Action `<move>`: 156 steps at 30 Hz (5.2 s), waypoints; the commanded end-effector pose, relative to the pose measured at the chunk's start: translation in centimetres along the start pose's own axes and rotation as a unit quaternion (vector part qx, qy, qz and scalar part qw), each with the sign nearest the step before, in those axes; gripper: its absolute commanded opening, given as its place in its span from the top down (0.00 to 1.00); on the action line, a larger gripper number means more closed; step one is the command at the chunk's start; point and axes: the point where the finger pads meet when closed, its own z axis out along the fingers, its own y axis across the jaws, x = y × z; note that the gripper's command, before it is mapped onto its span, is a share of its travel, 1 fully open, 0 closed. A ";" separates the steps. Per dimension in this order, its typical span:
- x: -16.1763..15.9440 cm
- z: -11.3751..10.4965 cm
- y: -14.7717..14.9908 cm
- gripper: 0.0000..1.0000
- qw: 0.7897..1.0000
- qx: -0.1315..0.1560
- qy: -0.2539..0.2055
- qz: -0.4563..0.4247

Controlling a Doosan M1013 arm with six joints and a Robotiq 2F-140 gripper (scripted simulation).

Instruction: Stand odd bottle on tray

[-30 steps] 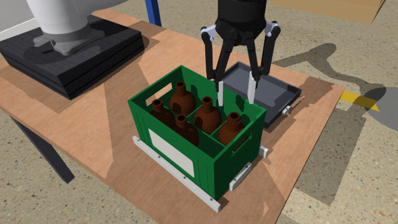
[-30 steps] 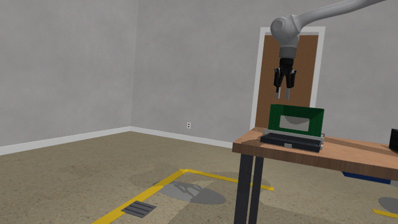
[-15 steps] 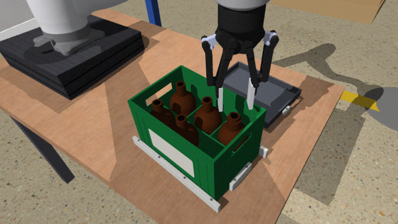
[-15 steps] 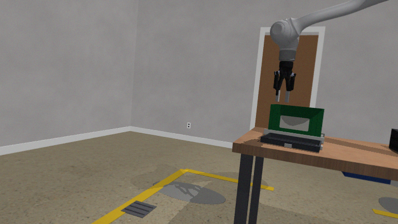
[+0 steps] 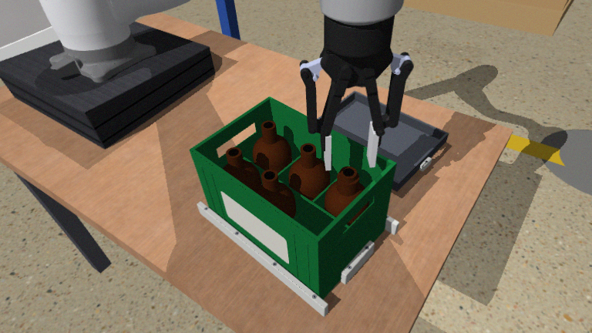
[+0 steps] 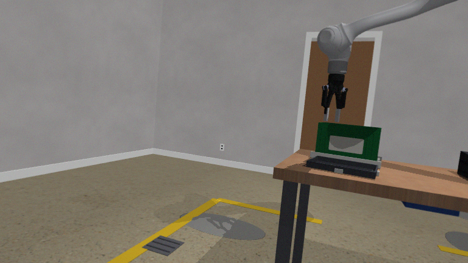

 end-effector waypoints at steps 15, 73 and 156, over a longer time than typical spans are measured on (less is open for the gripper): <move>0.0 0.1 0.0 0.62 1.000 0.000 0.000 0.000; 0.0 1.5 0.0 0.62 1.000 0.000 0.000 0.000; 0.0 4.2 0.0 1.00 1.000 0.000 0.000 0.000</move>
